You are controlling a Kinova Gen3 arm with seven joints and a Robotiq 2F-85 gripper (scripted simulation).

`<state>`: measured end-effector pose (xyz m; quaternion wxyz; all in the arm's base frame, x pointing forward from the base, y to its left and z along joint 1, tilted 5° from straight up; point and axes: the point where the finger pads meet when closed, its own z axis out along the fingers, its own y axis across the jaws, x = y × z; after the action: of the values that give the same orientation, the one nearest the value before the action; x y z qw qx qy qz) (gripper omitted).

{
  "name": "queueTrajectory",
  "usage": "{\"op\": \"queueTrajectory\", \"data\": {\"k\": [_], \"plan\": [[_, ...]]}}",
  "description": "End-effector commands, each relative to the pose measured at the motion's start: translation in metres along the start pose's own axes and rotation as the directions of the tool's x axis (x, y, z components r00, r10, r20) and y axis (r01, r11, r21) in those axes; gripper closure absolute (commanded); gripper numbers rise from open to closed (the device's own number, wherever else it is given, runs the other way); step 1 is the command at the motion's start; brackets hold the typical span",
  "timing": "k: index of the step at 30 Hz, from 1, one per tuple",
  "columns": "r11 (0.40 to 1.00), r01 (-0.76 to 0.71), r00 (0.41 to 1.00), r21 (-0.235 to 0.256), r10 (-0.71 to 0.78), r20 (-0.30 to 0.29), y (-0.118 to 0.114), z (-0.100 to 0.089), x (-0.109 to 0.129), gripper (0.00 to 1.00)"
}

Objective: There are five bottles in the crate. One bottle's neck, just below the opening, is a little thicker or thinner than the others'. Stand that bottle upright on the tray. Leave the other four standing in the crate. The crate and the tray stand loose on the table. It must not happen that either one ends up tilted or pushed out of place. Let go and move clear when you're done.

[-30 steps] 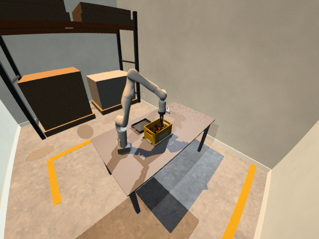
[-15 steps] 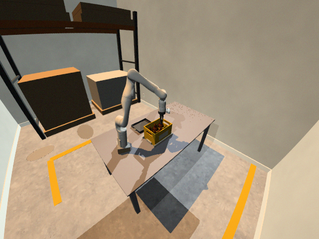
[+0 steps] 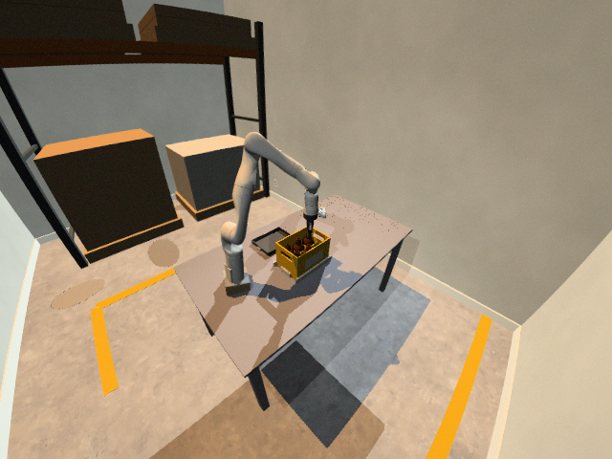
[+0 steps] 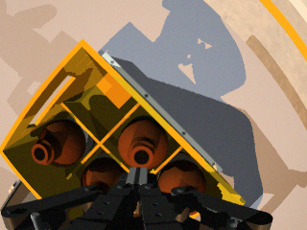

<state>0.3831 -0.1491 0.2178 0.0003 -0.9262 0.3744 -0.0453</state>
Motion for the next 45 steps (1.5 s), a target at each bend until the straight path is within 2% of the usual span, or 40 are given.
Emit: {"op": "queueTrajectory", "data": {"k": [1, 4, 9, 11, 14, 20, 21, 45], "plan": [[1.000, 0.000, 1.000, 0.001, 0.000, -0.001, 0.000, 0.000, 0.000, 1.00], [1.000, 0.000, 1.000, 0.001, 0.000, -0.001, -0.010, 0.000, -0.008, 1.00], [1.000, 0.000, 1.000, 0.001, 0.000, -0.001, -0.046, 0.000, -0.044, 1.00], [1.000, 0.000, 1.000, 0.001, 0.000, -0.001, -0.046, 0.000, -0.044, 1.00], [1.000, 0.000, 1.000, 0.002, 0.000, -0.001, -0.059, 0.000, -0.059, 1.00], [1.000, 0.000, 1.000, 0.002, 0.000, -0.001, -0.060, 0.000, -0.061, 1.00], [1.000, 0.000, 1.000, 0.002, 0.000, -0.001, -0.060, 0.000, -0.061, 0.36], [1.000, 0.000, 1.000, 0.002, 0.000, -0.001, -0.060, 0.000, -0.061, 0.36]]}}
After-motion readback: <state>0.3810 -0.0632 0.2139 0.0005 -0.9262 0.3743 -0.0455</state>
